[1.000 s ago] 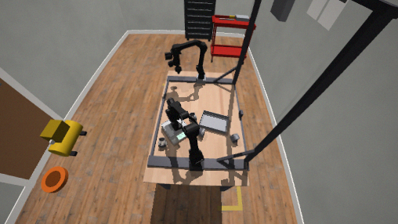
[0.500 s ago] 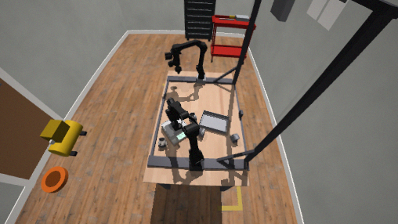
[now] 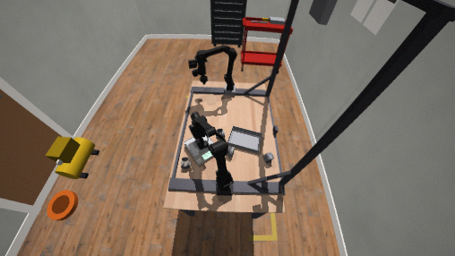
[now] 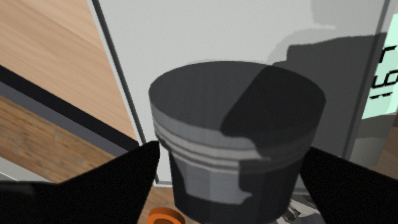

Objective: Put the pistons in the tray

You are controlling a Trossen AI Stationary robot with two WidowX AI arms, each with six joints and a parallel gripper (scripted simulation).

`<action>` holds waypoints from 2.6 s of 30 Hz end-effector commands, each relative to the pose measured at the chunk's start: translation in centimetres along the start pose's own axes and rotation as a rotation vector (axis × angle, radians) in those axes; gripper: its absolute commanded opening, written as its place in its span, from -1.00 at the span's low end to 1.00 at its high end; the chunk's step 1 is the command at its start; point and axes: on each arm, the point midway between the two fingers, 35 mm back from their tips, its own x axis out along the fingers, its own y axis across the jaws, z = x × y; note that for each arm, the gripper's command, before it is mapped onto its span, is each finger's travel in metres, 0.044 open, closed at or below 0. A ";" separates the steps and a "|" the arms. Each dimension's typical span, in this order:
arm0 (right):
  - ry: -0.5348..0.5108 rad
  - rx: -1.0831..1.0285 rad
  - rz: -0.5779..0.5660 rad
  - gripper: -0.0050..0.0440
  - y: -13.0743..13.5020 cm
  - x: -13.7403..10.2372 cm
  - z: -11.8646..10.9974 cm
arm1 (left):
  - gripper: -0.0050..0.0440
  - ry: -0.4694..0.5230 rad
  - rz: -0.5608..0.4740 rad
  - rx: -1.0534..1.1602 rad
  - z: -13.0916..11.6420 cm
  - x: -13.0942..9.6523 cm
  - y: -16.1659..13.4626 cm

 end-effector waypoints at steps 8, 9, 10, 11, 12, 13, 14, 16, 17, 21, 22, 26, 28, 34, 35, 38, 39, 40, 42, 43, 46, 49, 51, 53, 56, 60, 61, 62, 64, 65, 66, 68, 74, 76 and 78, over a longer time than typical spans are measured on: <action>-0.032 0.001 0.002 0.84 0.0 -0.8 0.5 | 0.75 -0.003 0.061 -0.012 -0.2 -2.8 1.1; -0.032 0.001 0.002 0.84 0.0 -0.8 0.5 | 0.75 -0.003 0.061 -0.011 -0.2 -3.0 1.1; -0.032 0.001 0.002 0.84 0.0 -0.8 0.5 | 0.75 -0.003 0.061 -0.012 -0.2 -3.2 1.1; -0.032 0.001 0.002 0.84 0.0 -0.8 0.5 | 0.75 -0.002 0.061 -0.012 -0.2 -3.3 1.1; -0.032 0.001 0.002 0.84 0.0 -0.8 0.5 | 0.75 -0.002 0.061 -0.012 -0.2 -3.5 1.1; -0.032 0.001 0.002 0.84 0.0 -0.8 0.5 | 0.75 -0.002 0.061 -0.012 -0.2 -3.7 1.1; -0.032 0.001 0.002 0.84 0.0 -0.8 0.5 | 0.75 -0.002 0.061 -0.012 -0.2 -3.8 1.1; -0.032 0.001 0.002 0.84 0.0 -0.8 0.5 | 0.75 -0.002 0.061 -0.012 -0.2 -4.2 1.0; -0.032 0.001 0.002 0.84 0.0 -0.8 0.5 | 0.75 -0.002 0.061 -0.012 -0.2 -4.3 1.0; -0.032 0.001 0.002 0.84 0.0 -0.8 0.5 | 0.75 -0.001 0.061 -0.012 -0.3 -5.0 1.0; -0.032 0.001 0.002 0.84 0.0 -0.8 0.5 | 0.75 -0.001 0.061 -0.012 -0.3 -5.2 1.0; -0.032 0.001 0.002 0.84 0.0 -0.8 0.5 | 0.75 0.000 0.061 -0.011 -0.3 -5.5 1.0; -0.032 0.001 0.002 0.84 0.0 -0.8 0.5 | 0.75 0.000 0.061 -0.012 -0.3 -5.8 1.0; -0.032 0.001 0.002 0.84 0.0 -0.8 0.5 | 0.75 -0.001 0.061 -0.012 -0.3 -6.8 0.9; -0.032 0.001 0.002 0.84 0.0 -0.8 0.5 | 0.75 -0.001 0.061 -0.012 -0.3 -7.0 0.9; -0.032 0.001 0.002 0.84 0.0 -0.8 0.5 | 0.75 -0.001 0.061 -0.012 -0.3 -7.5 0.9; -0.032 0.001 0.002 0.84 0.0 -0.8 0.5 | 0.75 -0.001 0.060 -0.012 -0.3 -7.7 0.9; -0.032 0.001 0.002 0.84 0.0 -0.8 0.5 | 0.75 -0.001 0.060 -0.012 -0.3 -7.8 0.9; -0.032 0.001 0.002 0.84 0.0 -0.8 0.5 | 0.75 -0.001 0.060 -0.012 -0.3 -7.8 0.9; -0.032 0.001 0.002 0.84 0.0 -0.8 0.5 | 0.75 -0.001 0.060 -0.011 -0.3 -8.0 0.9; -0.032 0.001 0.002 0.84 0.0 -0.8 0.5 | 0.75 0.000 0.060 -0.015 -0.3 -8.4 0.8; -0.032 0.001 0.002 0.84 0.0 -0.8 0.5 | 0.75 0.000 0.058 -0.020 -0.4 -8.9 0.9; -0.032 0.001 0.002 0.84 0.0 -0.8 0.5 | 0.75 0.001 0.057 -0.024 -0.5 -9.4 0.9; -0.032 0.001 0.002 0.84 0.0 -0.8 0.5 | 0.75 -0.002 0.048 -0.051 -0.5 -9.3 0.9; -0.032 0.001 0.002 0.84 0.0 -0.8 0.5 | 0.75 -0.009 0.013 -0.128 -0.4 -8.6 0.9; -0.032 0.001 0.002 0.84 0.0 -0.8 0.5 | 0.75 -0.011 0.003 -0.182 -0.4 -8.6 0.9; -0.032 0.001 0.002 0.84 0.0 -0.8 0.5 | 0.75 -0.013 -0.001 -0.209 -0.4 -8.6 0.9; -0.032 0.001 0.002 0.84 0.0 -0.8 0.5 | 0.75 -0.014 -0.006 -0.235 -0.4 -8.6 0.9; -0.032 0.001 0.002 0.84 0.0 -0.8 0.5 | 0.75 -0.017 -0.015 -0.288 -0.4 -8.6 0.9; -0.032 0.001 0.002 0.84 0.0 -0.8 0.5 | 0.75 -0.018 -0.020 -0.314 -0.4 -8.6 0.9; -0.032 0.001 0.002 0.84 0.0 -0.8 0.5 | 0.75 -0.019 -0.024 -0.340 -0.4 -8.6 0.9; -0.032 0.001 0.002 0.84 0.0 -0.8 0.5 | 0.75 -0.022 -0.033 -0.393 -0.5 -8.6 0.9; -0.032 0.001 0.002 0.84 0.0 -0.8 0.5 | 0.75 -0.030 -0.061 -0.550 -0.5 -8.6 0.9; -0.032 0.001 0.002 0.84 0.0 -0.8 0.5 | 0.75 -0.030 -0.061 -0.550 -0.5 -8.6 0.9; -0.032 0.001 0.002 0.84 0.0 -0.8 0.5 | 0.75 -0.033 -0.070 -0.603 -0.5 -8.6 0.9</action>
